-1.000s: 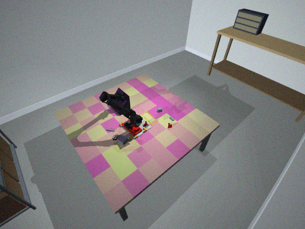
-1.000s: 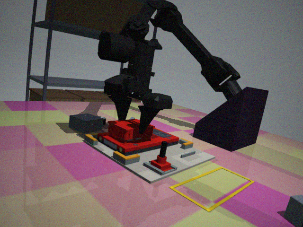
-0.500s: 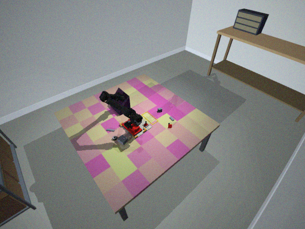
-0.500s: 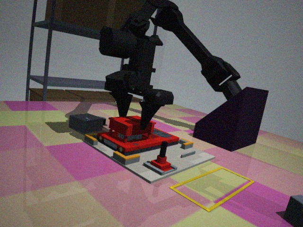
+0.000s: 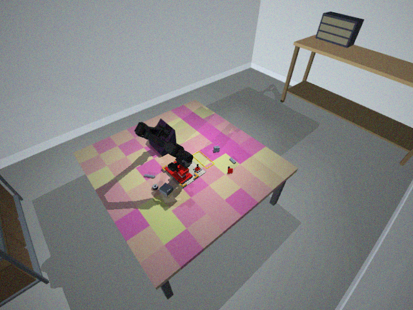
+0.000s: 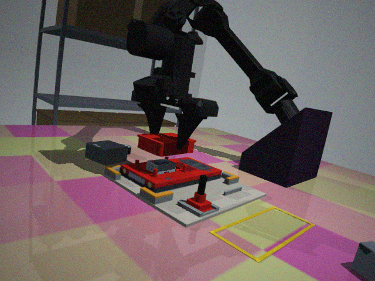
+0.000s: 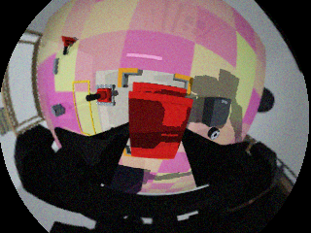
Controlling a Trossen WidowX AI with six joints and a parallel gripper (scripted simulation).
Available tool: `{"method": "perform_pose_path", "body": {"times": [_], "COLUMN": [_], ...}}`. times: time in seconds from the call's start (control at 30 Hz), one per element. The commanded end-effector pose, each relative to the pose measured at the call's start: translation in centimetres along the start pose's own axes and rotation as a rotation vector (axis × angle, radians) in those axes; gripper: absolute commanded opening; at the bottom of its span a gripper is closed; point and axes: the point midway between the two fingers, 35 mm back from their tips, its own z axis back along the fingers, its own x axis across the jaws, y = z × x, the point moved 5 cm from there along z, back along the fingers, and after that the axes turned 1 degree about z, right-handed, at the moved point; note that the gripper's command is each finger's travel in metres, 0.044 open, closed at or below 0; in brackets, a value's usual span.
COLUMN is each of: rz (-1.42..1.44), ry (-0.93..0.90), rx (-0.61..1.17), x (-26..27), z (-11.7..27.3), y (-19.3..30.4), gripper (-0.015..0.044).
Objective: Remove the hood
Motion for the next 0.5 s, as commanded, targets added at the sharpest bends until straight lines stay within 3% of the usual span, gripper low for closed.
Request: {"method": "perform_pose_path", "body": {"times": [0.0,0.2,0.47], "rz": [-0.014,-0.001,-0.001], "ry": [0.0,-0.001,-0.023], "rx": [-0.017,-0.014,-0.021], "x": [-0.3,0.5,6.0], "z": [2.6,2.2,2.7], "y": [-0.2,-0.3,-1.3], "gripper": [0.0,0.0,0.0]}}
